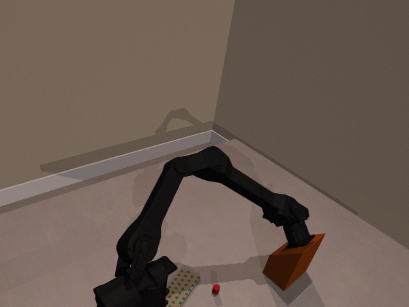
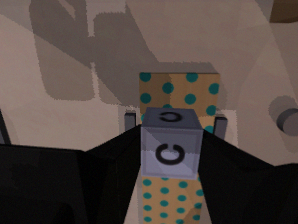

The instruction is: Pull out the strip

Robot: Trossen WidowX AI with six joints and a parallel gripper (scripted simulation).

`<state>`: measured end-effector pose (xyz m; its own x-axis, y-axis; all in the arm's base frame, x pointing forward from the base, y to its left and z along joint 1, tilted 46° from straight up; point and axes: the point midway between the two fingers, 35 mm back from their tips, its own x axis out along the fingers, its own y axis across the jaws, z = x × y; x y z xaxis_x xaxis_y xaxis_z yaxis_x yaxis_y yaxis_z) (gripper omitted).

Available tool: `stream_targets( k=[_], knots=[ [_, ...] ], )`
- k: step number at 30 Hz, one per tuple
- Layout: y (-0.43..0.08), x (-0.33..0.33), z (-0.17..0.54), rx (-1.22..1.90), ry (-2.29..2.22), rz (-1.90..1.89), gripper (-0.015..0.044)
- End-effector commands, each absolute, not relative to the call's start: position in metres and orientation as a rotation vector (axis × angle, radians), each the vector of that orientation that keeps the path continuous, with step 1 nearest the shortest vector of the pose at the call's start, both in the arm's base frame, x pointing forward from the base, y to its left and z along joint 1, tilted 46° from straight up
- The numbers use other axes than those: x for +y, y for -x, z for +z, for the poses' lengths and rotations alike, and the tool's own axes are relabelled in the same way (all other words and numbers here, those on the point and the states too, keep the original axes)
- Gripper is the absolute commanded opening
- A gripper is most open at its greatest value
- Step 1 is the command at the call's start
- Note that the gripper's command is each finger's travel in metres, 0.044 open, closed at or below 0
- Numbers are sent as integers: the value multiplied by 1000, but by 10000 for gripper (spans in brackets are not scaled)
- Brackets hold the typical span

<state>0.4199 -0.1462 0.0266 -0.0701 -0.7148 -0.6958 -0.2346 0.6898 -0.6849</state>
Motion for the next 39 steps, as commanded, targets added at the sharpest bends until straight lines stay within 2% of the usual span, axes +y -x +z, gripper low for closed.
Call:
stream_targets(
  k=[1,39],
  knots=[
    [-409,-134,34,1627,788,-471,0],
    [-292,-94,24,1635,793,-466,0]
  ],
)
